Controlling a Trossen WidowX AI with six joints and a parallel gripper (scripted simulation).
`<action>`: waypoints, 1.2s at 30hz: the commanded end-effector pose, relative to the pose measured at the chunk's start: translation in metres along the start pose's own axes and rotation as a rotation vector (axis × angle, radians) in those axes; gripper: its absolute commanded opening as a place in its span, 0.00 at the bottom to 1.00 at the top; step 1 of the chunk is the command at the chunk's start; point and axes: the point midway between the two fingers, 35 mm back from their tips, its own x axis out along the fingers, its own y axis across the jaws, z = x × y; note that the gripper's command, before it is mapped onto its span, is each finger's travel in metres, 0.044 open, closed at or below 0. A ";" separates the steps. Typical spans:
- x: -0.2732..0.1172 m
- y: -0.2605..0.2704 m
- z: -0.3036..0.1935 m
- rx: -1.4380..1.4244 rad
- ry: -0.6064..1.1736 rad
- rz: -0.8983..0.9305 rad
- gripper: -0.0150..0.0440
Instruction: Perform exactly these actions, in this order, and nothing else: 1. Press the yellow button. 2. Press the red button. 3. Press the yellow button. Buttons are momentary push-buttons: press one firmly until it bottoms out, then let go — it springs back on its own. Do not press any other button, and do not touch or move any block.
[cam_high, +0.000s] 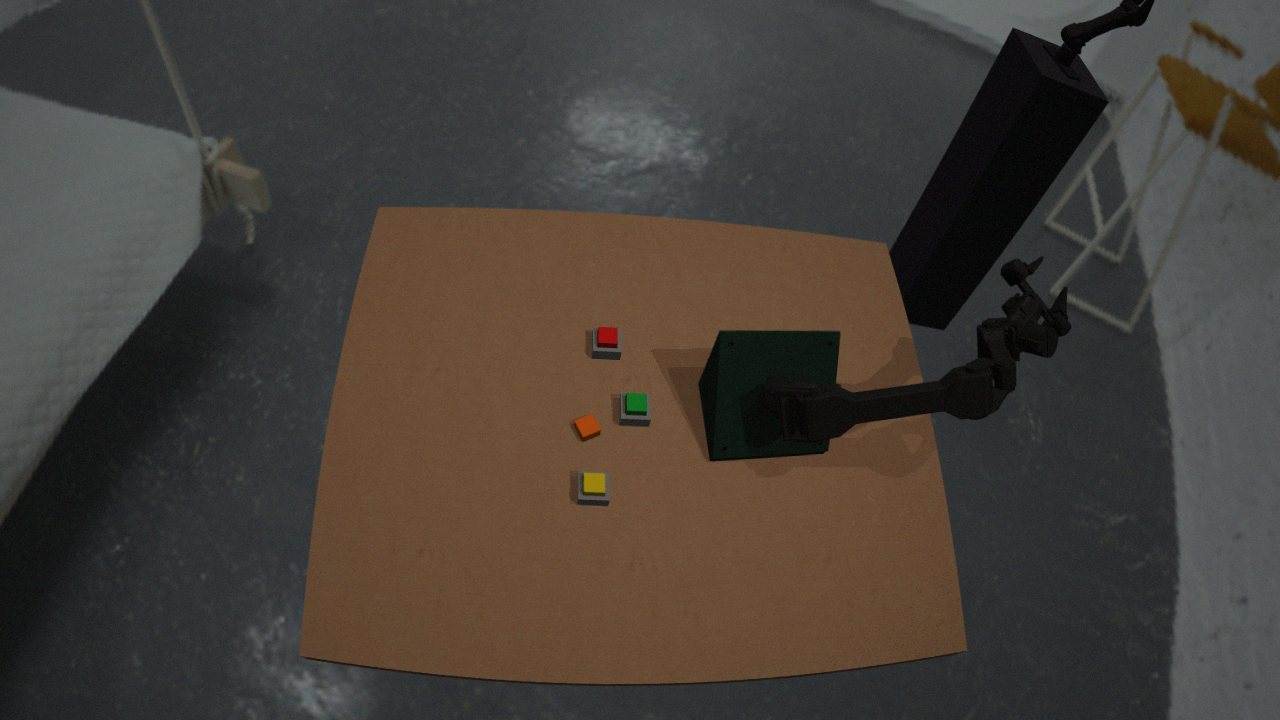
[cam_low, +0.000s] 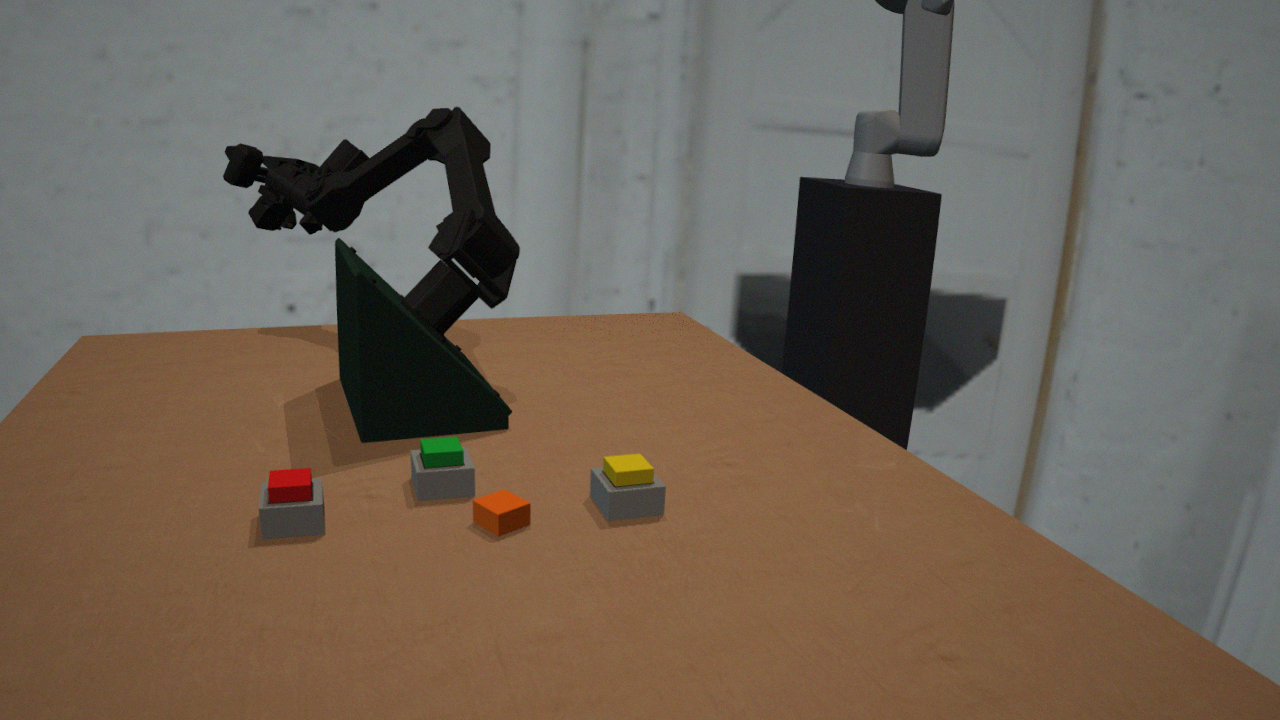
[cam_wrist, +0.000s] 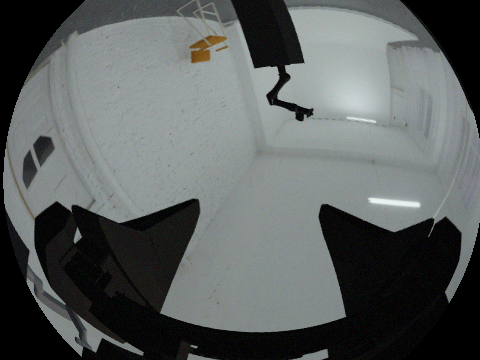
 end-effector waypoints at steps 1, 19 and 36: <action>0.002 -0.005 -0.002 -0.008 -0.001 -0.010 0.93; 0.028 -0.279 -0.117 -0.472 0.079 -0.580 0.93; -0.090 -0.512 -0.200 -0.928 0.366 -1.096 0.93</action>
